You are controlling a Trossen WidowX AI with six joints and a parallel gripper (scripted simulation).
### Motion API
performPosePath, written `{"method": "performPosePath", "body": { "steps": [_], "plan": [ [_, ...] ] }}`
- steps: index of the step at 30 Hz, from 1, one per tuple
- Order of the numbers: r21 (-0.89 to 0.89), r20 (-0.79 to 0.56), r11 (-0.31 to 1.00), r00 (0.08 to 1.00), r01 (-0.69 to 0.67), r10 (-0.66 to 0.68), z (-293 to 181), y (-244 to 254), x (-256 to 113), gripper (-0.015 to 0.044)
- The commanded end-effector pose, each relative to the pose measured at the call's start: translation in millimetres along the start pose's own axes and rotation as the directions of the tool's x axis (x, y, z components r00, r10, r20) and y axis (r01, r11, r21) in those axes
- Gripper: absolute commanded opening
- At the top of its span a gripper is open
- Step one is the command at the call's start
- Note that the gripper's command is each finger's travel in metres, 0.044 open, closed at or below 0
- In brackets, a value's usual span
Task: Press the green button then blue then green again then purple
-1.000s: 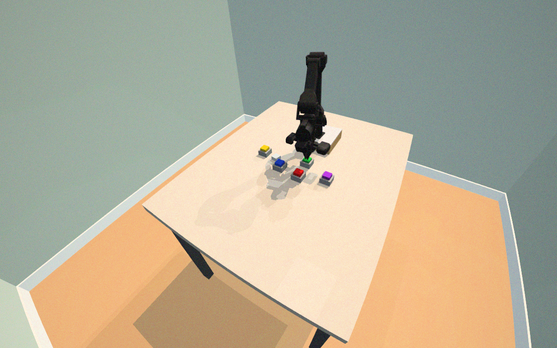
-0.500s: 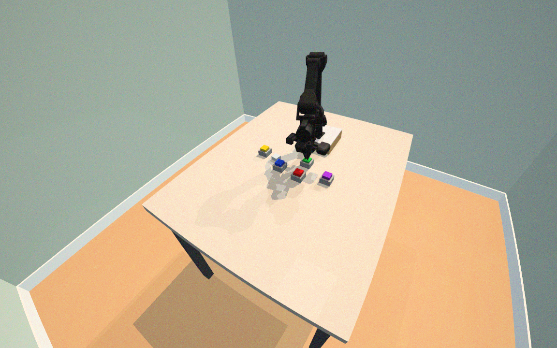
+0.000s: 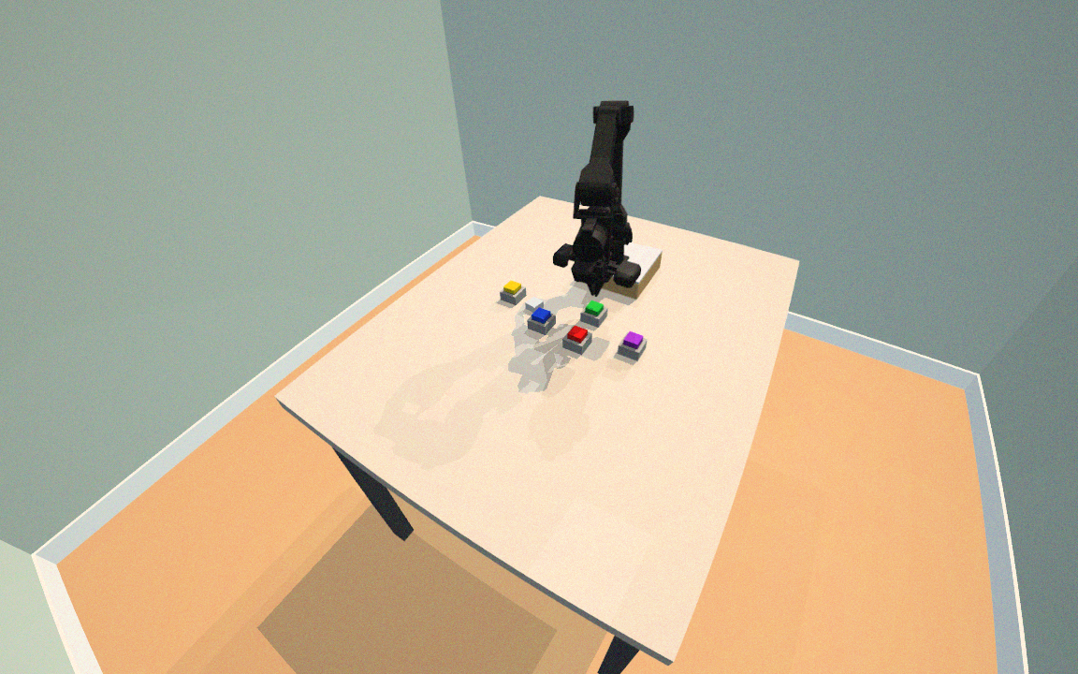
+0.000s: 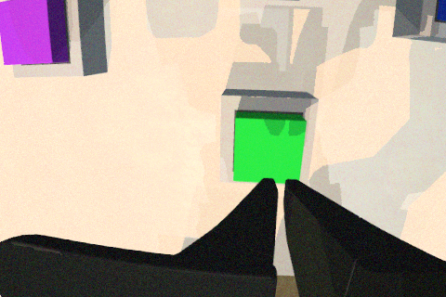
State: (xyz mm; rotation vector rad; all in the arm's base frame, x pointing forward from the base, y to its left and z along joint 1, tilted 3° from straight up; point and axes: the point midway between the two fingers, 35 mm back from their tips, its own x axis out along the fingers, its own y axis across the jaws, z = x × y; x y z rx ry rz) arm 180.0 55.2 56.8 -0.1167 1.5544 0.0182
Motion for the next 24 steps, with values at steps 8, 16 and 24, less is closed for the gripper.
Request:
{"method": "performPosePath", "body": {
  "steps": [8, 16, 24],
  "plan": [
    [0.005, 0.022, 1.0, 1.0, -0.011, 0.011, 1.2, 0.7, -59.1, 0.002],
    [0.032, 0.027, 0.999, 1.0, -0.016, 0.015, 60.4, -55.0, -61.5, 0.002],
    [0.006, 0.029, 1.0, 1.0, -0.002, 0.002, 82.5, -94.9, -61.2, 0.002]
  ]
}}
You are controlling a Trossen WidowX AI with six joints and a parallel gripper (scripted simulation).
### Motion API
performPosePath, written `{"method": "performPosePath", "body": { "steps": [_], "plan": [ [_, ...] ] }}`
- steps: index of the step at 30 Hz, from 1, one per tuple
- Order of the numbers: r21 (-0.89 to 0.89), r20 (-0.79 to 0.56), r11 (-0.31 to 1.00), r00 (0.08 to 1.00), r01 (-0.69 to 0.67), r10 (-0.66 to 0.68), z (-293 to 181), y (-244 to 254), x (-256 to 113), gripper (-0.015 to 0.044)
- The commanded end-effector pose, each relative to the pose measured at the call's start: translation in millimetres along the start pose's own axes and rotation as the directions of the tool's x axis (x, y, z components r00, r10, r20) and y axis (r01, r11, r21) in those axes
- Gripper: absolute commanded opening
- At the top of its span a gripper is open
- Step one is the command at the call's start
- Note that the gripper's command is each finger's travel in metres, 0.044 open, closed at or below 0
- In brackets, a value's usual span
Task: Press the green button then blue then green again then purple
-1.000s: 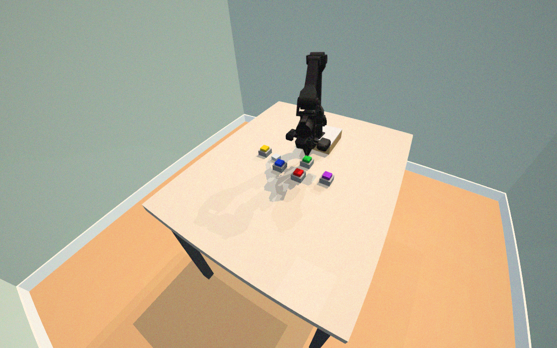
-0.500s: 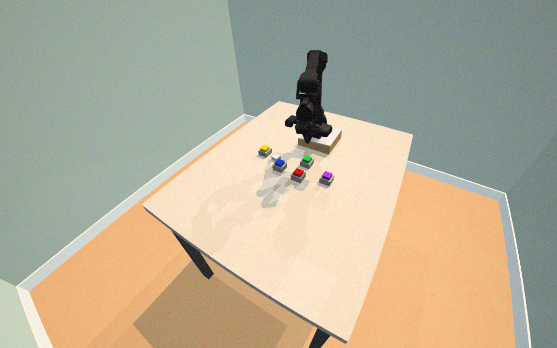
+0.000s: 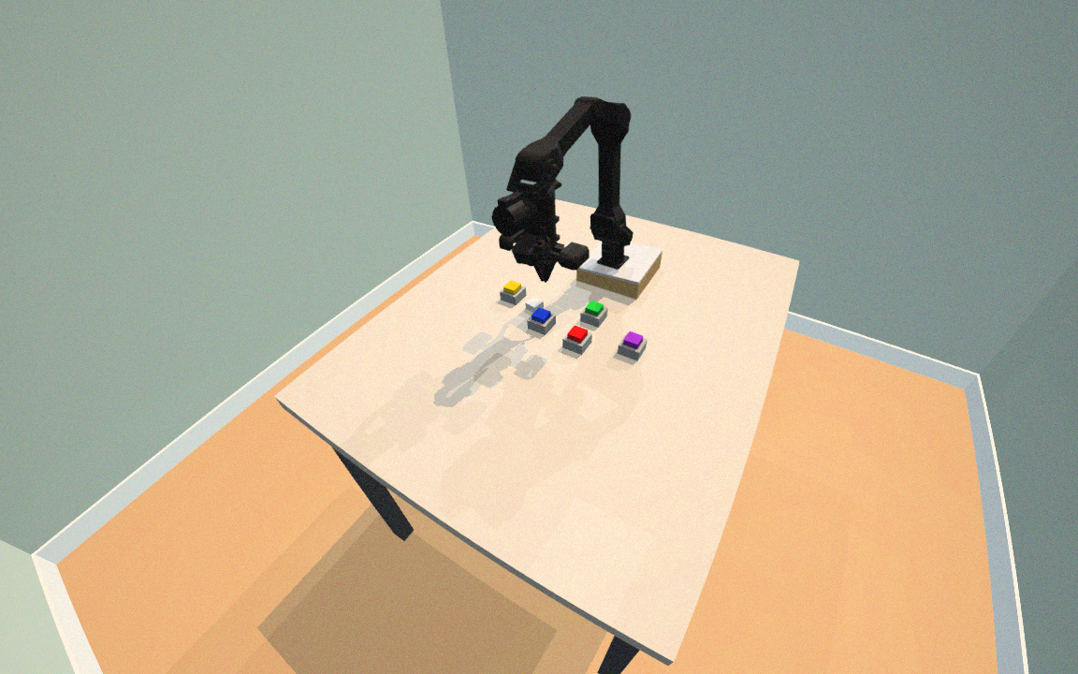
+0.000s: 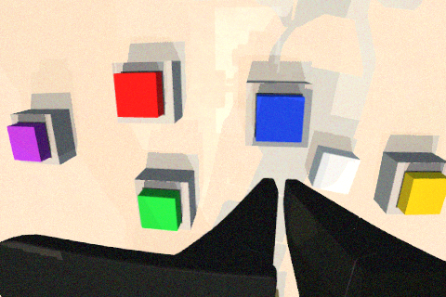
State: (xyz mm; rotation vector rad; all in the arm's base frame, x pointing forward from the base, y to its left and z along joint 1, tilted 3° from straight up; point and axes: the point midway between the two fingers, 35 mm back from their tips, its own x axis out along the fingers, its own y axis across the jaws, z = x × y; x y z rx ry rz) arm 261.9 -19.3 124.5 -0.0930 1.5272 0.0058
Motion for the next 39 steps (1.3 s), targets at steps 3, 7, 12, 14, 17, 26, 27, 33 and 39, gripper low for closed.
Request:
{"method": "performPosePath", "body": {
  "steps": [3, 7, 12, 14, 17, 26, 27, 33, 39],
  "plan": [
    [-0.018, 0.001, 1.0, 1.0, 0.003, -0.003, 7.1, -9.4, 2.9, 0.002],
    [-0.018, 0.001, 1.0, 1.0, 0.004, -0.004, 7.8, -9.7, 52.1, 0.002],
    [-0.018, 0.001, 1.0, 1.0, 0.004, -0.004, 6.7, -9.6, 62.1, 0.002],
    [-0.018, 0.001, 1.0, 1.0, 0.004, -0.004, 6.8, -9.6, 62.4, 0.002],
    [-0.018, 0.001, 1.0, 1.0, 0.004, -0.004, 7.0, -9.6, 66.1, 0.002],
    [-0.018, 0.001, 1.0, 1.0, 0.004, -0.004, 7.3, -9.7, 80.5, 0.002],
    [-0.018, 0.001, 1.0, 1.0, 0.004, -0.004, 7.3, -9.7, 82.1, 0.002],
    [-0.018, 0.001, 1.0, 1.0, 0.004, -0.004, 6.9, -9.7, 91.6, 0.002],
    [-0.018, 0.001, 1.0, 1.0, 0.004, -0.004, 6.6, -9.7, 97.0, 0.002]
  ]
}}
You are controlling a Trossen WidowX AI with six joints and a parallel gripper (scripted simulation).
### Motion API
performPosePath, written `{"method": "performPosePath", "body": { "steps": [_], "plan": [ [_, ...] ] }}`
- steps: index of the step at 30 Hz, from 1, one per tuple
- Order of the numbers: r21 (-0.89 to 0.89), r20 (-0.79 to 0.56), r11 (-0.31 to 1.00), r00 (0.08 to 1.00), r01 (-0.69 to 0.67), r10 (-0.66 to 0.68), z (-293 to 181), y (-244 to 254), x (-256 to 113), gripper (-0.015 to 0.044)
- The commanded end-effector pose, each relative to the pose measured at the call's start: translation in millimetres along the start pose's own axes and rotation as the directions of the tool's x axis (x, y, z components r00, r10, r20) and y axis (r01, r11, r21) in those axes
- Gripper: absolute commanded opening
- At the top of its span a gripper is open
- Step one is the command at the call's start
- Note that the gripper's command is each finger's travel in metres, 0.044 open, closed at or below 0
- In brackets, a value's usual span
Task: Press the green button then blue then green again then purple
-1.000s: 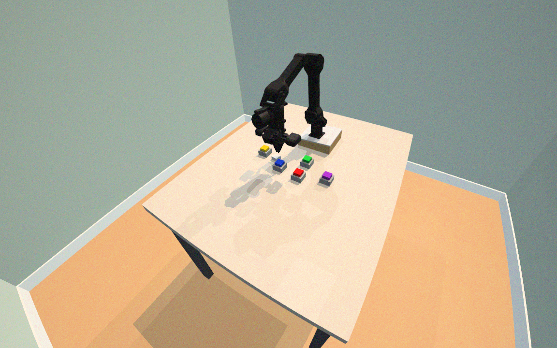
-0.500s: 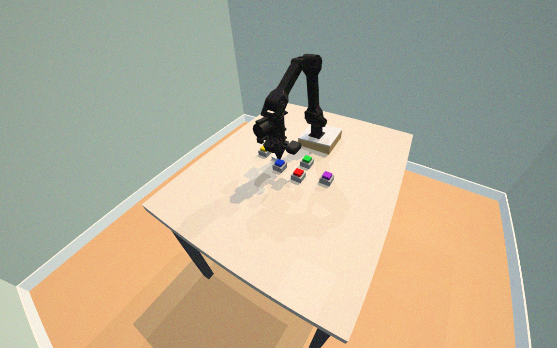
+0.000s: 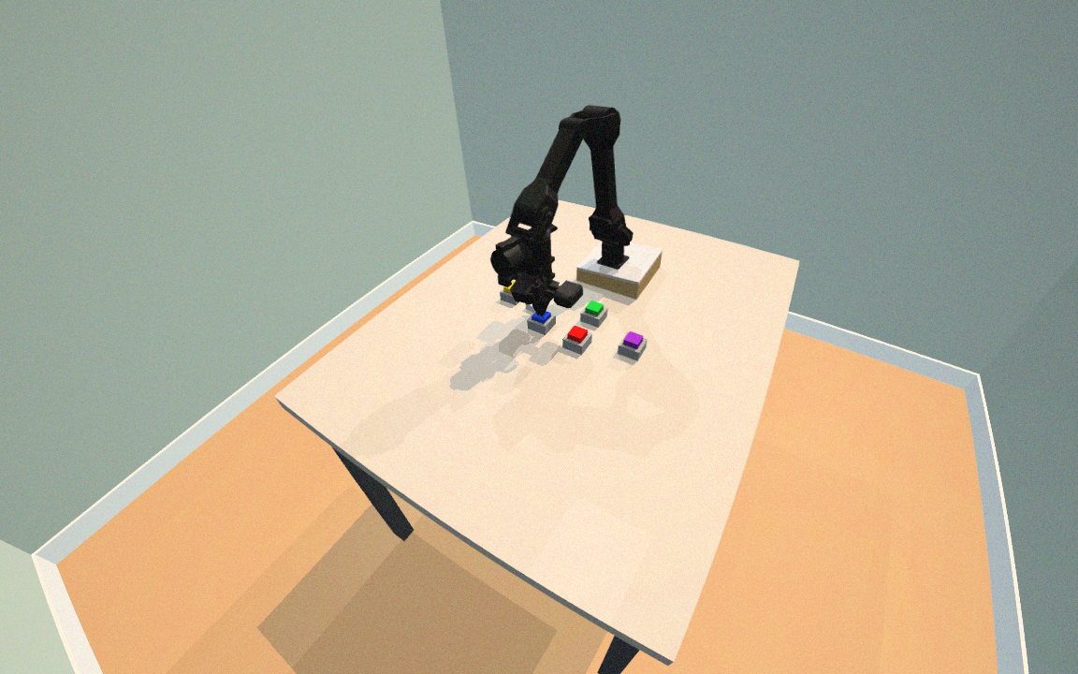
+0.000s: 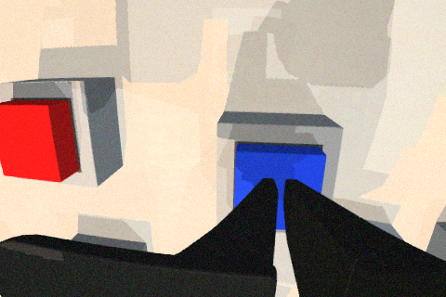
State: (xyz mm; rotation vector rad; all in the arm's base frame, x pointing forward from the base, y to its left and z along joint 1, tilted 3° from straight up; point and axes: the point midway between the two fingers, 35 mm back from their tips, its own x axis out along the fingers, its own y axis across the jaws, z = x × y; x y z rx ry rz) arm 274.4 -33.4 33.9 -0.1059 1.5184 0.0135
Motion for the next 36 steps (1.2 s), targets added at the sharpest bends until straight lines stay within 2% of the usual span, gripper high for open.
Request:
{"method": "performPosePath", "body": {
  "steps": [1, 18, 22, 28, 33, 36],
  "plan": [
    [-0.005, -0.008, 1.0, 1.0, 0.0, 0.0, -1.4, 0.0, 5.3, 0.002],
    [-0.005, -0.008, 1.0, 1.0, 0.0, 0.0, -1.4, 0.0, 5.3, 0.002],
    [-0.005, -0.007, 1.0, 1.0, 0.0, 0.0, -0.7, 0.0, -26.9, 0.002],
    [-0.005, -0.007, 1.0, 1.0, 0.0, 0.0, -0.6, 0.0, -32.1, 0.002],
    [-0.005, -0.007, 1.0, 1.0, 0.0, 0.0, 0.0, 0.0, -88.8, 0.002],
    [-0.005, -0.007, 1.0, 1.0, 0.0, 0.0, -0.3, 0.0, -91.4, 0.002]
  ]
}}
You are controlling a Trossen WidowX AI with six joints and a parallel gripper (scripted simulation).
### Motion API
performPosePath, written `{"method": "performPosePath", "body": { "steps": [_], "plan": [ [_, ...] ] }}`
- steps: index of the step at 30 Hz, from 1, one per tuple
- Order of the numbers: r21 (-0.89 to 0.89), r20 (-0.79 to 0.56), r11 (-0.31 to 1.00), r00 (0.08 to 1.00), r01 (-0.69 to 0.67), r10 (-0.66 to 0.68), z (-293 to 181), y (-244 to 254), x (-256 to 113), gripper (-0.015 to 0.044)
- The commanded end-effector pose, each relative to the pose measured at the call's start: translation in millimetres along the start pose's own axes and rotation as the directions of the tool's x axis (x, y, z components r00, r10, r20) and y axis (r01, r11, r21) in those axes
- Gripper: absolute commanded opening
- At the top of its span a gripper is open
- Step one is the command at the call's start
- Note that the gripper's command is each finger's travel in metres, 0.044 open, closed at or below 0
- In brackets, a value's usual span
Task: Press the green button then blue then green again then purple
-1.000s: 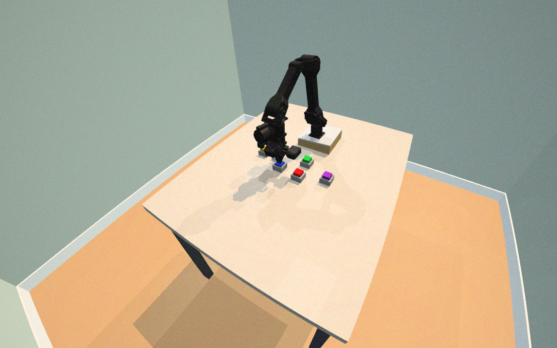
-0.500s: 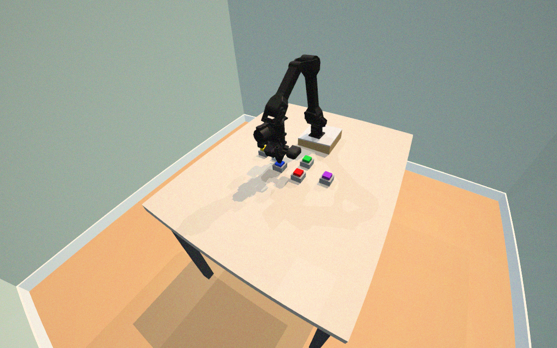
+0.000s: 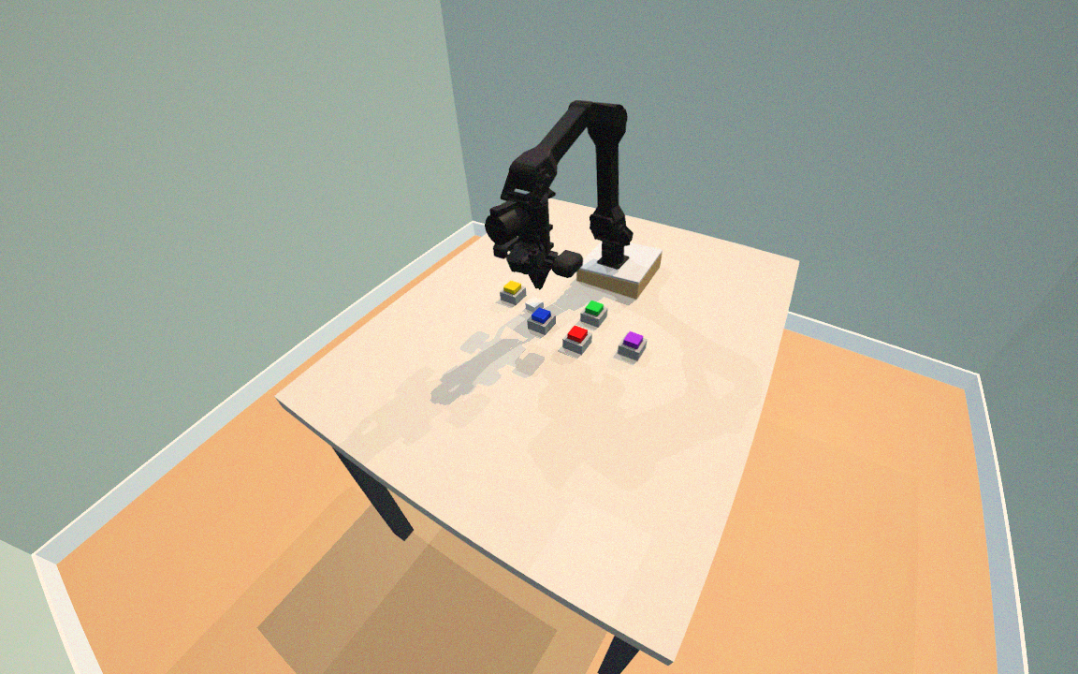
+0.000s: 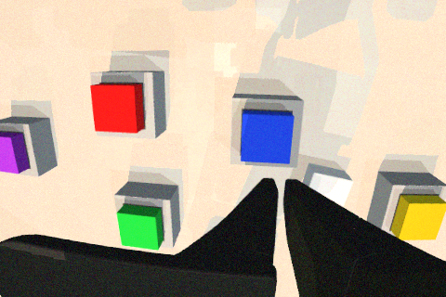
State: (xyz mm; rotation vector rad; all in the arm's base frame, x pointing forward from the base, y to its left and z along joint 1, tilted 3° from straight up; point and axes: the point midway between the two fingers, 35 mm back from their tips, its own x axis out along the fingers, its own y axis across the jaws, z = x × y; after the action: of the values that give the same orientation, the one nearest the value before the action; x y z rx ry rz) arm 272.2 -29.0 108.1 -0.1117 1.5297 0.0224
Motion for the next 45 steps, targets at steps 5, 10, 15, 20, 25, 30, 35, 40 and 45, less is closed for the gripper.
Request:
{"method": "performPosePath", "body": {
  "steps": [5, 10, 15, 20, 25, 30, 35, 40, 45],
  "plan": [
    [0.005, 0.003, 1.0, 1.0, 0.001, -0.001, -6.7, 9.4, -17.8, 0.002],
    [0.005, 0.0, 1.0, 1.0, -0.005, 0.005, -48.0, 66.8, -19.5, 0.002],
    [0.004, -0.003, 1.0, 1.0, -0.007, 0.007, -83.7, 95.5, -16.5, 0.002],
    [0.004, -0.003, 1.0, 1.0, -0.007, 0.007, -83.5, 95.6, -14.4, 0.002],
    [0.004, -0.003, 1.0, 1.0, -0.006, 0.006, -83.0, 96.1, 37.6, 0.002],
    [0.004, -0.003, 1.0, 1.0, -0.006, 0.006, -84.0, 95.8, 45.3, 0.002],
    [0.004, -0.003, 1.0, 1.0, -0.006, 0.006, -83.7, 95.9, 49.4, 0.002],
    [0.004, -0.003, 1.0, 1.0, -0.006, 0.006, -83.5, 96.1, 57.6, 0.002],
    [0.004, -0.003, 1.0, 1.0, -0.006, 0.006, -83.5, 96.1, 65.7, 0.002]
  ]
}}
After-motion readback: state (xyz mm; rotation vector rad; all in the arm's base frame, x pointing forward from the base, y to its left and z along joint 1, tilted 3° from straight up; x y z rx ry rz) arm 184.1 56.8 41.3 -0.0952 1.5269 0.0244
